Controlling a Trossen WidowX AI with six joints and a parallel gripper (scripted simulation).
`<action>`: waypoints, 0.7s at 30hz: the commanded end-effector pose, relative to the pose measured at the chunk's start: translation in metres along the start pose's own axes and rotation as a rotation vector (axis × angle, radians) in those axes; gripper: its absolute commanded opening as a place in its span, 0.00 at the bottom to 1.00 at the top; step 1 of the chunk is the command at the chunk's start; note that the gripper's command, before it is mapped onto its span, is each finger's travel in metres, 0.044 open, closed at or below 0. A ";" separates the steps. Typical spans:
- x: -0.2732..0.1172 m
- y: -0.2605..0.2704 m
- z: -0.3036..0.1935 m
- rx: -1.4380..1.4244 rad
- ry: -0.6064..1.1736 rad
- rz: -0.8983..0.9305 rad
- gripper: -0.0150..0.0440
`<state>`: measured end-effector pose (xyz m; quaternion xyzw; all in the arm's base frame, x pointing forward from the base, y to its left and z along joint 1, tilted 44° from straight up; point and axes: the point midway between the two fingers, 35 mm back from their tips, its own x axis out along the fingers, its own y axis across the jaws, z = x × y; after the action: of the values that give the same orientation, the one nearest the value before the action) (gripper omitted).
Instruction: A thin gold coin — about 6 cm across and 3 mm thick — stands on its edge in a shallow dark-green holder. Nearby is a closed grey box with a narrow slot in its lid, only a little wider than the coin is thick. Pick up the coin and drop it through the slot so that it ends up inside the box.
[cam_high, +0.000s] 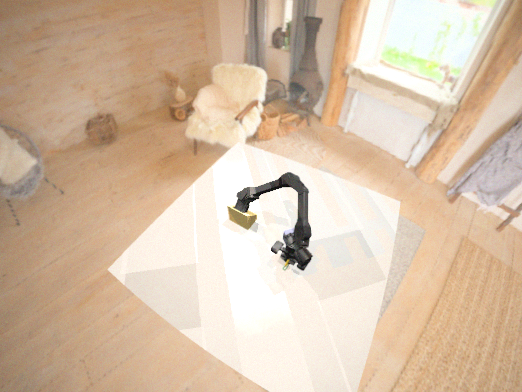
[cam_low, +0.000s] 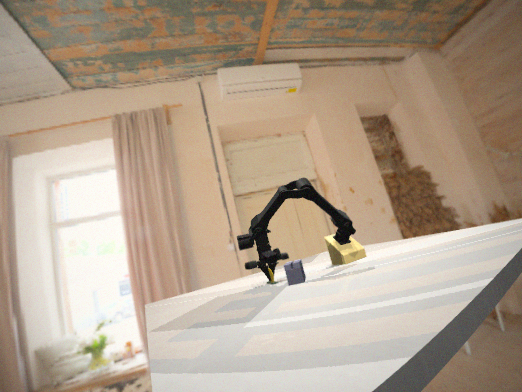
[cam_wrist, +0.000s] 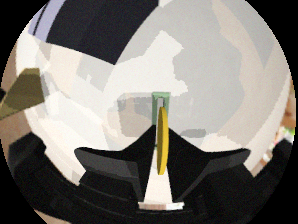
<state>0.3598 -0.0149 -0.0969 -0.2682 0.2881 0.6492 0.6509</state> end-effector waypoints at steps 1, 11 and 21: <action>0.001 0.000 0.000 0.004 -0.003 -0.002 0.25; -0.004 -0.002 -0.001 0.018 0.001 -0.016 0.25; -0.022 -0.006 -0.003 0.030 0.008 -0.028 0.25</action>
<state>0.3617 -0.0242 -0.0900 -0.2572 0.2988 0.6388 0.6606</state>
